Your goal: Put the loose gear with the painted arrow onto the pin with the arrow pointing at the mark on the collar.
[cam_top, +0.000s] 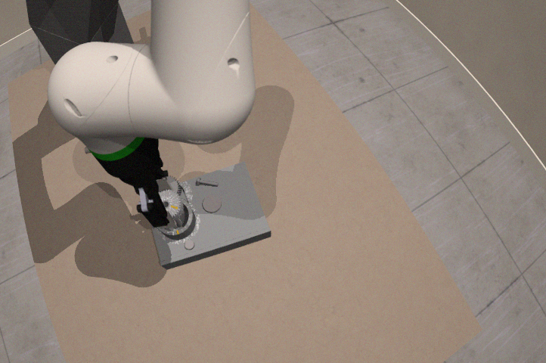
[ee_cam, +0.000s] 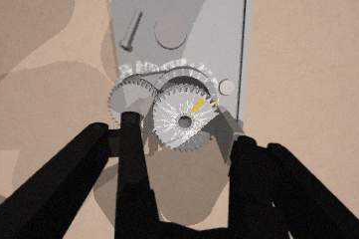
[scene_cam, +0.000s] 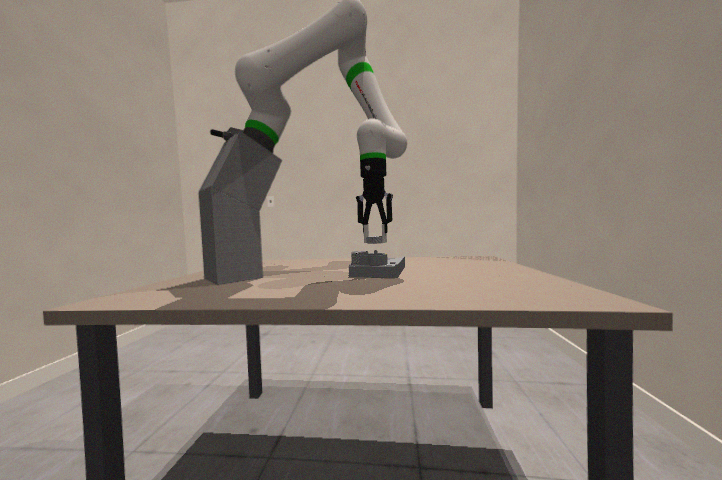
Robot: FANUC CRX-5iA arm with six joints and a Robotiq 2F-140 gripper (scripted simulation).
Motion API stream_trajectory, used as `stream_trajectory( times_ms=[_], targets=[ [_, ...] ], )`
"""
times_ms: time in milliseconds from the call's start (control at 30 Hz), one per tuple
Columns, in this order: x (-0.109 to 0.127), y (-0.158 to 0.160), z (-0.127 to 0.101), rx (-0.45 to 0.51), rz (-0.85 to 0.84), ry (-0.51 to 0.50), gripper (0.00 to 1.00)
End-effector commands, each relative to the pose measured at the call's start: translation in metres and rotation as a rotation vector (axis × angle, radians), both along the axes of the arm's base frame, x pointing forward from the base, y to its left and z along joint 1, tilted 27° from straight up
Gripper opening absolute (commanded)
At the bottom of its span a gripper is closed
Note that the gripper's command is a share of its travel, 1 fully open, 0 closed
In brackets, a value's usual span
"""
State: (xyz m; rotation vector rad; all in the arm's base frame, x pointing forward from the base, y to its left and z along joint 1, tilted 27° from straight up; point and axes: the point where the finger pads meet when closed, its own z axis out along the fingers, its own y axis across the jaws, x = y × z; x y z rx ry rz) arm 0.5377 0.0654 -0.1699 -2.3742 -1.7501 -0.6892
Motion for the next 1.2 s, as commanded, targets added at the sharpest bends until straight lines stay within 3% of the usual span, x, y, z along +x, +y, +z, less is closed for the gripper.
stream_trajectory(
  times_ms=[0,333,1167],
  targets=[
    [0.0001,-0.0002,0.0001,-0.016,0.049,-0.019,0.00],
    [0.0001,-0.0002,0.0001,-0.042,0.128,-0.051,0.00],
    [0.0001,-0.0002,0.0001,-0.043,0.132,-0.052,0.00]
  ],
)
